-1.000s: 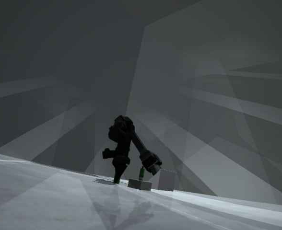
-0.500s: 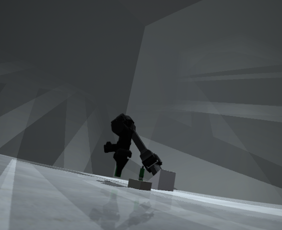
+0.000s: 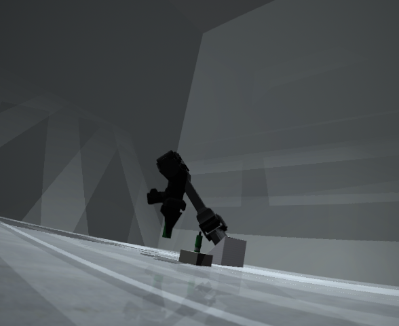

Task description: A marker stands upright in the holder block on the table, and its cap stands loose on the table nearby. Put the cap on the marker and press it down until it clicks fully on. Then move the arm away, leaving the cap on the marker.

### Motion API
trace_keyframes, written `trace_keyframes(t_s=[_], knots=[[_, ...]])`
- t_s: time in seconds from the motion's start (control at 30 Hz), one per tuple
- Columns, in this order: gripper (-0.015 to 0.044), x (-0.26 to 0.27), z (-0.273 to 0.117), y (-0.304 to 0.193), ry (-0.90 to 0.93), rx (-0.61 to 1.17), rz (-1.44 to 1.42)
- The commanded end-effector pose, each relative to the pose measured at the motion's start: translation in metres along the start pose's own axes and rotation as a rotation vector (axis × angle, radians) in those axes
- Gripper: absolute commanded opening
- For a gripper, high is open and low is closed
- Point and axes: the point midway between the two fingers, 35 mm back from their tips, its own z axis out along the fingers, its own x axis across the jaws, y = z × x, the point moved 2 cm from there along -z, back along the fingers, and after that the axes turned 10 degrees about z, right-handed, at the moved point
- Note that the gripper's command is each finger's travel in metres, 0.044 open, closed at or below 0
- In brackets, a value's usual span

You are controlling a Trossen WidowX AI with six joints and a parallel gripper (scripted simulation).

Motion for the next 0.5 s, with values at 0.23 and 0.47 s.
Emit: trace_keyframes(t_s=[0.23, 0.47], knots=[[0.0000, 0.026, -0.015, -0.018, 0.012, 0.010, -0.001], [0.0000, 0.043, -0.025, -0.035, 0.016, 0.012, -0.007]])
